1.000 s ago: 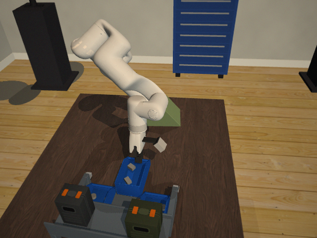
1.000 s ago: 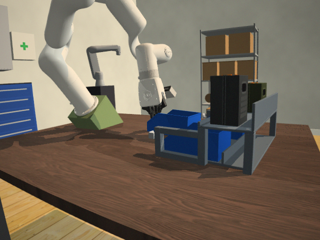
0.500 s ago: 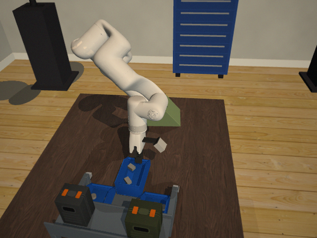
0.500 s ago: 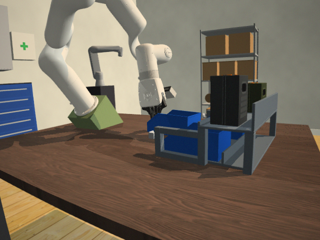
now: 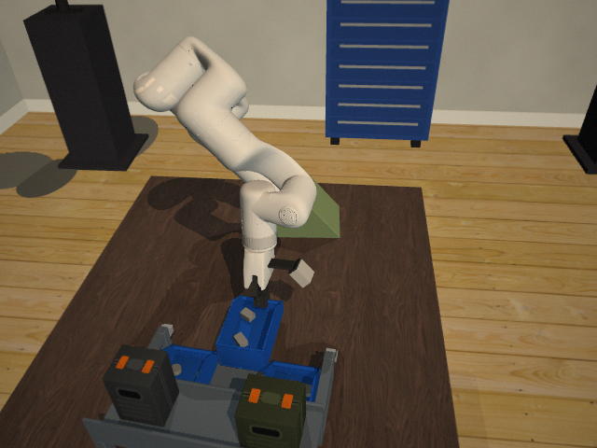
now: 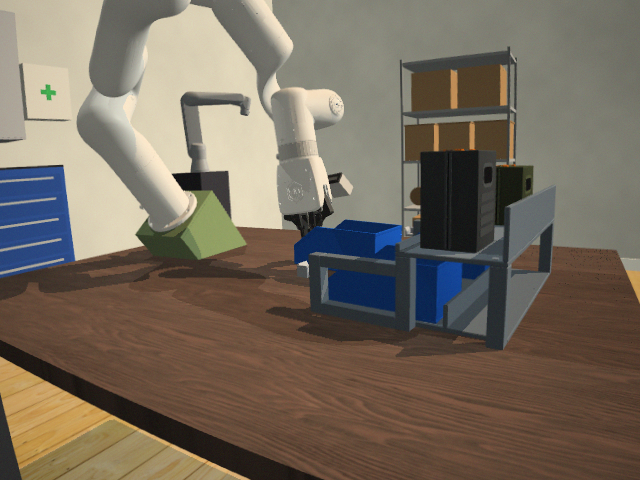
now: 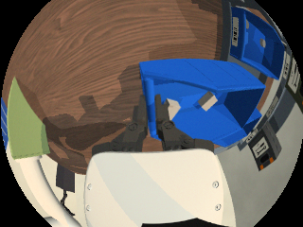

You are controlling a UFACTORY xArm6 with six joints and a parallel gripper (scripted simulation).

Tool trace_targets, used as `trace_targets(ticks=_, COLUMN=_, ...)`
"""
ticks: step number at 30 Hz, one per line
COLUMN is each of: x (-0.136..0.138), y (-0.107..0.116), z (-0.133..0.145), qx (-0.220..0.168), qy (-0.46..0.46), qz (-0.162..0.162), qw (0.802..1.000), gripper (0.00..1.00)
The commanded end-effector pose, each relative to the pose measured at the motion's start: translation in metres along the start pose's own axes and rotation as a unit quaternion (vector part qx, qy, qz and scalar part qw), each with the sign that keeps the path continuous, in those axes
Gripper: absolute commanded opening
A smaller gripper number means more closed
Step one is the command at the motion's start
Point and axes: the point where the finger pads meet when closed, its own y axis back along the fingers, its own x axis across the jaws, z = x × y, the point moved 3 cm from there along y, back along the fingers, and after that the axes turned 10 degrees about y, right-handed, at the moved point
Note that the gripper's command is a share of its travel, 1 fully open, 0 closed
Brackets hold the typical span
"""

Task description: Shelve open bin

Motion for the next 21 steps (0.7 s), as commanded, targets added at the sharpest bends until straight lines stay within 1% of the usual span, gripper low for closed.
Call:
trace_targets(ticks=1, x=0.001, y=0.0009, z=-0.0002, qx=0.0, qy=0.0, qz=0.001, qw=1.0, gripper=0.0)
trace_targets(ticks=5, x=0.001, y=0.0009, z=-0.0002, qx=0.0, qy=0.0, qz=0.001, qw=1.0, gripper=0.0)
trace_targets(ticks=10, x=0.0028, y=0.0009, z=0.0001, qx=0.006, qy=0.0, qz=-0.028, qw=1.0, gripper=0.0)
trace_targets(ticks=21, x=0.0028, y=0.0009, z=0.0001, qx=0.006, qy=0.0, qz=-0.028, qw=1.0, gripper=0.0)
